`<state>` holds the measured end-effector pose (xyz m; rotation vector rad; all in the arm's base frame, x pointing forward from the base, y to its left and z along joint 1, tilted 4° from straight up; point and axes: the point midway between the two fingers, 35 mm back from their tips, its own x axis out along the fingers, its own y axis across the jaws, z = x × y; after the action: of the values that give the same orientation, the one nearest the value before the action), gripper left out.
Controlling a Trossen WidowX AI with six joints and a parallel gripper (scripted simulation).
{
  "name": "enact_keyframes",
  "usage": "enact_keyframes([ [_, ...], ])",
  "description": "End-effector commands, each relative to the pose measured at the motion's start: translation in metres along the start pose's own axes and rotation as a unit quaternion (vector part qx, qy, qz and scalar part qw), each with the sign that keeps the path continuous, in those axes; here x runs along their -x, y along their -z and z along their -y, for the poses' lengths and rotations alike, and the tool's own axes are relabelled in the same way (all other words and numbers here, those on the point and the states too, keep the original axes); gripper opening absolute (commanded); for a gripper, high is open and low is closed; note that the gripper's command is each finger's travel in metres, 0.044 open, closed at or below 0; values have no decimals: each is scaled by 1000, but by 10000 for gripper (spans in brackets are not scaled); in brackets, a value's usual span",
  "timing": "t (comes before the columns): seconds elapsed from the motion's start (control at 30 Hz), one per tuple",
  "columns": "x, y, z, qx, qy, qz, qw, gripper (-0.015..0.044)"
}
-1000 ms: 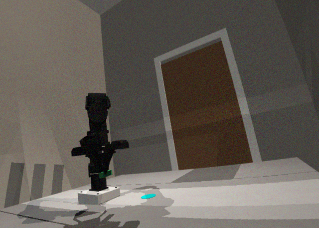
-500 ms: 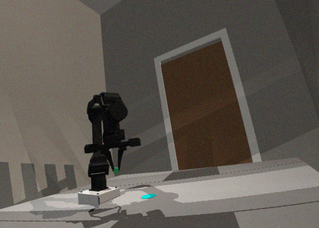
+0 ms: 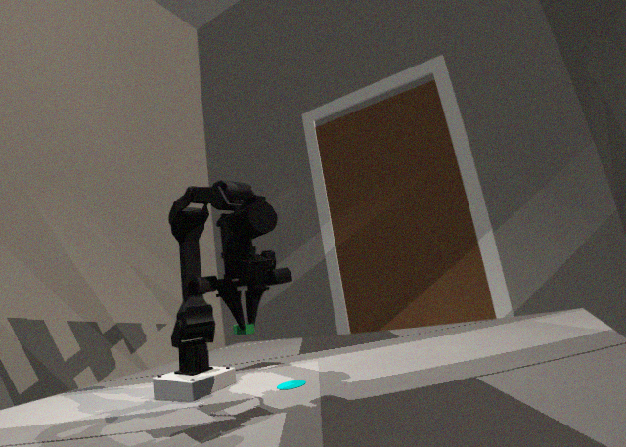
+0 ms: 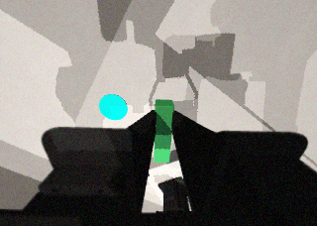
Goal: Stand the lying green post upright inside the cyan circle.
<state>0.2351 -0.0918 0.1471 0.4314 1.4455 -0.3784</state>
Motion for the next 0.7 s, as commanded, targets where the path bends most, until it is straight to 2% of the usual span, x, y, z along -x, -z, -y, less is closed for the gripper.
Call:
enact_keyframes([
  [0.0,1,3,-7,44,2,0,999,23],
  [0.67,6,20,-51,295,-1,-1,955,23],
])
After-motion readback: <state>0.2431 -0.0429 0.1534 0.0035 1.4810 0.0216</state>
